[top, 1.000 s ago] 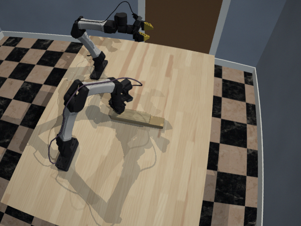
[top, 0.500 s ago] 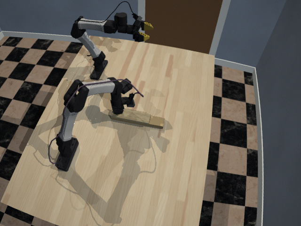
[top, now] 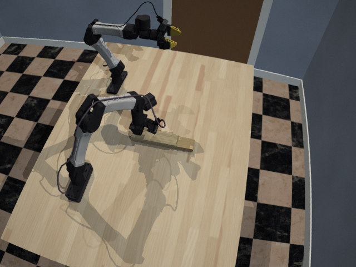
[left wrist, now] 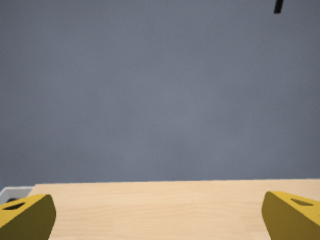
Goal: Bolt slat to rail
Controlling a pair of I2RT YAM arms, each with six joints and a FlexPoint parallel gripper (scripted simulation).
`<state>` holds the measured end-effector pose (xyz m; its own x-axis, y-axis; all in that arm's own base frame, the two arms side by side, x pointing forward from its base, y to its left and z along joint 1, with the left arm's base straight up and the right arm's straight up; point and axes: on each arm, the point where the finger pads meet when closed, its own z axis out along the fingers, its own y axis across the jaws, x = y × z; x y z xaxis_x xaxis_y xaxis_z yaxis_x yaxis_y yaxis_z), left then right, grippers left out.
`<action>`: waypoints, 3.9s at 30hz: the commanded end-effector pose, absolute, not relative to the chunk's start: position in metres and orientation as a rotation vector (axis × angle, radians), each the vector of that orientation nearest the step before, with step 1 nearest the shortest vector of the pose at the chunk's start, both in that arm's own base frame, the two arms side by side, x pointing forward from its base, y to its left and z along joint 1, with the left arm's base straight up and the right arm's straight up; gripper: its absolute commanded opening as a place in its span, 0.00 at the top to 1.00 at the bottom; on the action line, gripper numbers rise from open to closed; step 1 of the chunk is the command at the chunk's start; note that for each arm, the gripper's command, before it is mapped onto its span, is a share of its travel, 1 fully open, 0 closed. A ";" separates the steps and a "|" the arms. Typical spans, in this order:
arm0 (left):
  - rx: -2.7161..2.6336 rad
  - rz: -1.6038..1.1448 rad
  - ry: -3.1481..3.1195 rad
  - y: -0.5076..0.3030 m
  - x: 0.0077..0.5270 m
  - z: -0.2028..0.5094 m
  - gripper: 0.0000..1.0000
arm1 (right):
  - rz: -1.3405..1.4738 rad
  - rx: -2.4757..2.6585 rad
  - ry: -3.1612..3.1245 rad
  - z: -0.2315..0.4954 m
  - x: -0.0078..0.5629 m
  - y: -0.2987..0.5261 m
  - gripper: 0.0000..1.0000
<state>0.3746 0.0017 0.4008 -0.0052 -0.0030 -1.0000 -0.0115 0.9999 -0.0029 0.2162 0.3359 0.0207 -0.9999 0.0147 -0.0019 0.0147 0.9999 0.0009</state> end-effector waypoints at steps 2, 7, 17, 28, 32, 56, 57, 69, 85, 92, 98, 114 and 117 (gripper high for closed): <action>-0.008 0.006 1.556 0.001 0.373 0.408 0.00 | -0.016 0.427 3.122 0.019 0.217 0.339 0.86; -0.008 0.006 1.556 0.001 0.373 0.408 0.00 | -0.019 0.736 3.064 0.019 0.217 0.339 0.86; -0.008 0.006 1.556 0.001 0.373 0.408 0.00 | -0.024 1.213 2.907 0.019 0.217 0.339 0.86; -0.008 0.006 1.556 0.001 0.373 0.408 0.00 | -0.026 1.411 2.815 0.019 0.217 0.339 0.86; -0.008 0.006 1.556 0.001 0.373 0.408 0.00 | -0.026 1.411 2.815 0.019 0.217 0.339 0.86; -0.008 0.006 1.556 0.001 0.373 0.408 0.00 | 0.013 1.391 2.814 0.025 0.217 0.339 0.64; -0.008 0.006 1.556 0.001 0.373 0.408 0.00 | 0.013 1.391 2.814 0.025 0.217 0.339 0.64; -0.008 0.006 1.556 0.001 0.373 0.408 0.00 | 0.007 1.391 2.814 0.024 0.217 0.338 0.64; -0.008 0.006 1.556 0.001 0.373 0.408 0.00 | 0.036 0.065 3.131 0.038 0.217 0.340 0.64; -0.008 0.006 1.556 0.001 0.373 0.408 0.00 | 0.033 -0.562 3.075 0.040 0.219 0.340 0.64; -0.008 0.006 1.556 0.001 0.373 0.408 0.00 | 0.030 -1.041 2.943 0.041 0.219 0.341 0.64; -0.008 0.006 1.556 0.001 0.373 0.408 0.00 | 0.016 -2.199 2.206 0.043 0.219 0.340 0.64; -0.008 0.006 1.556 0.001 0.373 0.408 0.00 | 0.010 -2.384 2.005 0.043 0.219 0.340 0.64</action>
